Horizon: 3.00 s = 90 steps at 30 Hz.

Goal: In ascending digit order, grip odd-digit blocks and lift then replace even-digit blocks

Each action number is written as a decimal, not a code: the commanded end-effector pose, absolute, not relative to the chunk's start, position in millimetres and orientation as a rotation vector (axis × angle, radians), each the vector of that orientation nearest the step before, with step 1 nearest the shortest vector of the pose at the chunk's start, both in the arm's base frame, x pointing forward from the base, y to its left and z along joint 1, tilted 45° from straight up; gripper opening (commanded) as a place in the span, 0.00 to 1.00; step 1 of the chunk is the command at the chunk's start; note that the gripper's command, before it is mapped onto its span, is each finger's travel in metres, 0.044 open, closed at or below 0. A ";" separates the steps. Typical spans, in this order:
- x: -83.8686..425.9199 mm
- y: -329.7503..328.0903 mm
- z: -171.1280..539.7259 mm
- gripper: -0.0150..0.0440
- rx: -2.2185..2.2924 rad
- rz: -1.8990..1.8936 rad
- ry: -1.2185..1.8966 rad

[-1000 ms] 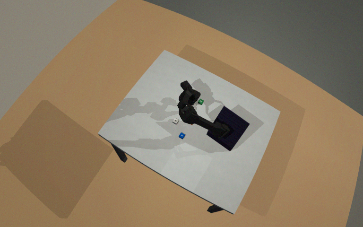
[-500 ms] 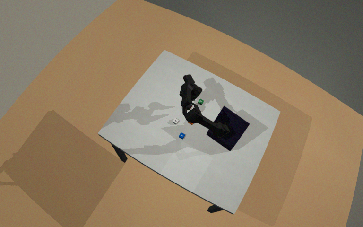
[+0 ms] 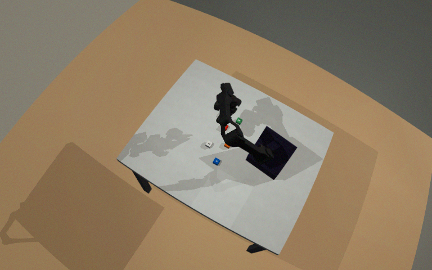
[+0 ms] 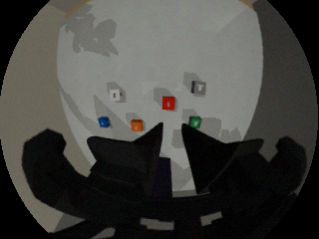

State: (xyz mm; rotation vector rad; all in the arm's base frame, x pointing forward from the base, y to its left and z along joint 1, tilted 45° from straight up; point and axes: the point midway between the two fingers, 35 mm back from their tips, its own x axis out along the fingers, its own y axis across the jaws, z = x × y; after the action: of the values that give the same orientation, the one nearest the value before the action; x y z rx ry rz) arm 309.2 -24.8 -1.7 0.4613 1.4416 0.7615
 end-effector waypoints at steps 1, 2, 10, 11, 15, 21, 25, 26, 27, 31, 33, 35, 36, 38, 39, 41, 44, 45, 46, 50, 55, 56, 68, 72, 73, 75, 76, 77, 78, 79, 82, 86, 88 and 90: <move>312.4 -14.9 8.4 0.46 0.454 0.756 1.448; 315.0 -6.3 16.9 0.46 0.451 0.751 1.450; 316.1 82.8 105.8 0.46 0.463 0.767 1.443; 315.7 84.3 107.3 0.46 0.464 0.769 1.443; 315.7 84.3 107.3 0.46 0.464 0.769 1.443; 315.4 125.3 66.2 0.68 0.463 0.768 1.442; 311.9 142.1 51.1 0.86 0.466 0.771 1.441; 311.9 142.1 51.1 0.90 0.466 0.771 1.441; 311.9 142.3 50.9 0.93 0.466 0.771 1.441; 311.9 146.0 47.1 0.93 0.466 0.771 1.442; 311.9 148.2 44.9 0.93 0.466 0.771 1.442; 311.8 150.5 42.7 0.93 0.466 0.771 1.442; 311.8 151.6 41.5 0.93 0.466 0.771 1.442; 311.6 153.9 39.3 0.93 0.466 0.771 1.442; 311.6 155.0 38.2 0.93 0.466 0.771 1.442; 311.4 157.3 36.0 0.93 0.466 0.771 1.441; 311.1 160.7 32.8 0.93 0.467 0.771 1.441; 310.9 161.8 31.7 0.93 0.467 0.771 1.441; 310.8 163.0 30.6 0.93 0.467 0.772 1.441; 310.2 167.3 26.6 0.93 0.467 0.772 1.441; 310.1 168.0 25.9 0.80 0.467 0.772 1.441; 310.1 168.0 25.9 0.75 0.467 0.772 1.441; 310.1 168.0 25.9 0.46 0.467 0.772 1.441; 310.1 168.0 25.9 0.46 0.467 0.772 1.441; 310.1 168.0 25.9 0.46 0.467 0.772 1.441; 310.1 168.0 25.9 0.46 0.467 0.772 1.441; 310.1 168.0 25.9 0.46 0.467 0.772 1.441; 310.1 168.0 25.9 0.46 0.467 0.772 1.441; 310.1 168.0 25.9 0.46 0.467 0.772 1.441; 310.1 168.0 25.9 0.46 0.467 0.772 1.441; 310.1 168.0 25.9 0.46 0.467 0.772 1.441; 310.1 168.0 25.9 0.46 0.467 0.772 1.441; 310.1 168.0 25.9 0.46 0.467 0.772 1.441; 310.1 168.0 25.9 0.46 0.467 0.772 1.441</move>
State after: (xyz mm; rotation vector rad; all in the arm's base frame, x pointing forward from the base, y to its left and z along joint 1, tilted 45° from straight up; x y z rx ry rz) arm 310.1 168.0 26.3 0.4644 1.4391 0.7761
